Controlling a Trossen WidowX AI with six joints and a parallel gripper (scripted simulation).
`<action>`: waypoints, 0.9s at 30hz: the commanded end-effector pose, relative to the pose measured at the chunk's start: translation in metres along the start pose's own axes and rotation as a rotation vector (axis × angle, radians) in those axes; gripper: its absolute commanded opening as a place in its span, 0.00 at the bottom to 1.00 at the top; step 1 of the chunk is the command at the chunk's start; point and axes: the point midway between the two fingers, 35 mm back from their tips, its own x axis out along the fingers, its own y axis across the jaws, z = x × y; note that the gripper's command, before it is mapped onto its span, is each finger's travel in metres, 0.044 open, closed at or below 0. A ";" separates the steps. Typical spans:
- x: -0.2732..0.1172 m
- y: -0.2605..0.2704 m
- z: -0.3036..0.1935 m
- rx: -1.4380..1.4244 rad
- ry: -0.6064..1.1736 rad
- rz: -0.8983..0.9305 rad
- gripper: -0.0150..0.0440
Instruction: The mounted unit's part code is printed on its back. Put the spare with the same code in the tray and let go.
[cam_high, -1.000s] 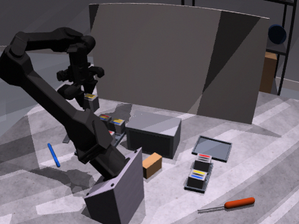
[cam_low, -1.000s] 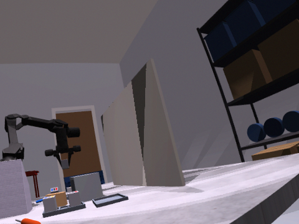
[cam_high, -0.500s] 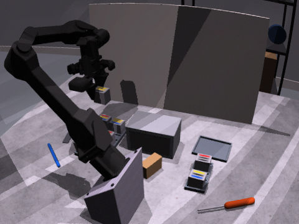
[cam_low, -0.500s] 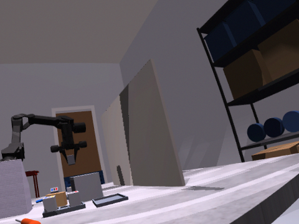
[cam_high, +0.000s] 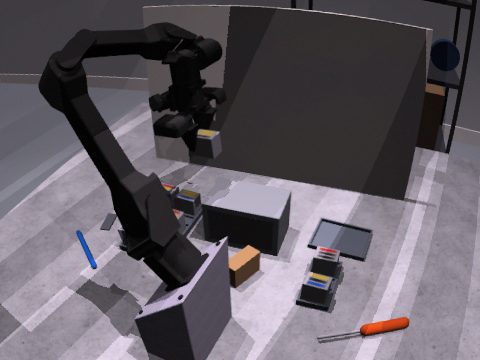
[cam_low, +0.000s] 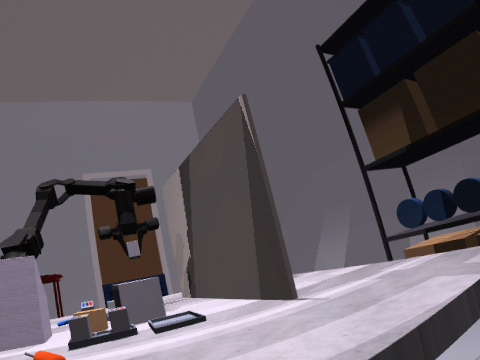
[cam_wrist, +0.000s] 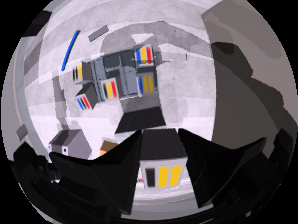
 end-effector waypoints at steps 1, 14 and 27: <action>-0.001 -0.016 -0.022 -0.004 0.013 -0.003 0.25; 0.001 -0.050 -0.092 -0.009 0.020 0.009 0.25; 0.005 -0.067 -0.170 -0.016 0.008 0.022 0.25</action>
